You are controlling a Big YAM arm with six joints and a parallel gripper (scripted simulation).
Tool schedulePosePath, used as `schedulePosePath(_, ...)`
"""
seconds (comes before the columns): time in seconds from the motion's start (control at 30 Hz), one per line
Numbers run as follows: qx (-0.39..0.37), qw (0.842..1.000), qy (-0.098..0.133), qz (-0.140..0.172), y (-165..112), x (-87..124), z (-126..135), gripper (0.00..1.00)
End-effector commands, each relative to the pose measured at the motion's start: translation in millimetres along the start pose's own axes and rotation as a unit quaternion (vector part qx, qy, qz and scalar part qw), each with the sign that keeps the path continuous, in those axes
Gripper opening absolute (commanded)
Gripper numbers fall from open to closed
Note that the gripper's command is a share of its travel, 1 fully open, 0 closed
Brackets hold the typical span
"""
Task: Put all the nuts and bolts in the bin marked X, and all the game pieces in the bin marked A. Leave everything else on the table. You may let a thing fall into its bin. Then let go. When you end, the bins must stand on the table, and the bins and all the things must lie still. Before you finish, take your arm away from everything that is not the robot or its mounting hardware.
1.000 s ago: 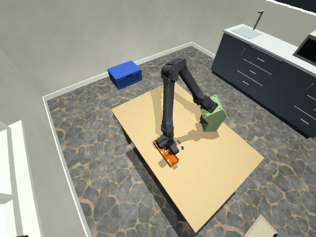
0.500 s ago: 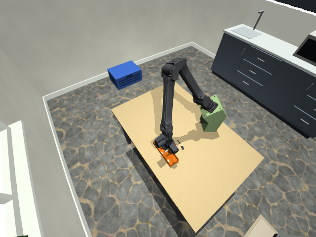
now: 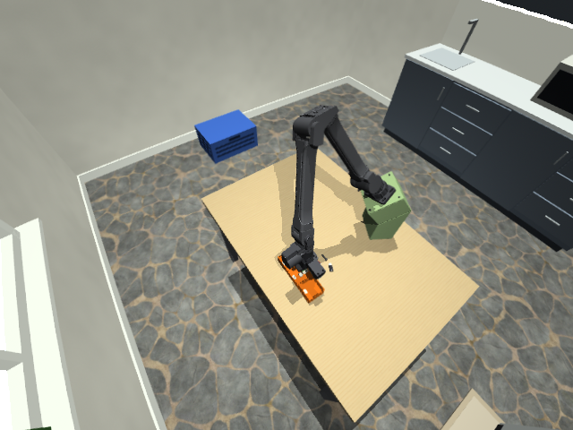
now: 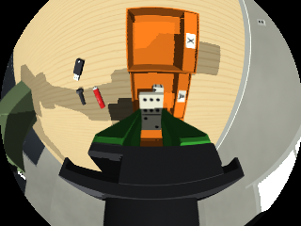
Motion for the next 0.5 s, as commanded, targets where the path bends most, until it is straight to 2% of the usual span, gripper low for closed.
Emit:
schedulePosePath(0.0, 0.002, 1.0, -0.008, -0.009, 15.0, 5.4, -12.1, 0.2)
schedulePosePath(0.2, -0.002, 1.0, -0.02, -0.013, 15.3, 12.1, -21.7, 0.2)
schedulePosePath(0.47, -0.003, 1.0, -0.021, -0.013, 14.9, 13.3, -22.1, 0.2)
Point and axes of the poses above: the point where the finger pads meet when closed, its own x axis back along the fingers, its own z axis across the jaws, y = z × x, the point moved 5 cm from there along x, back along the fingers, and after that the axes turned 14 degrees about -x, right-handed, at the moved point
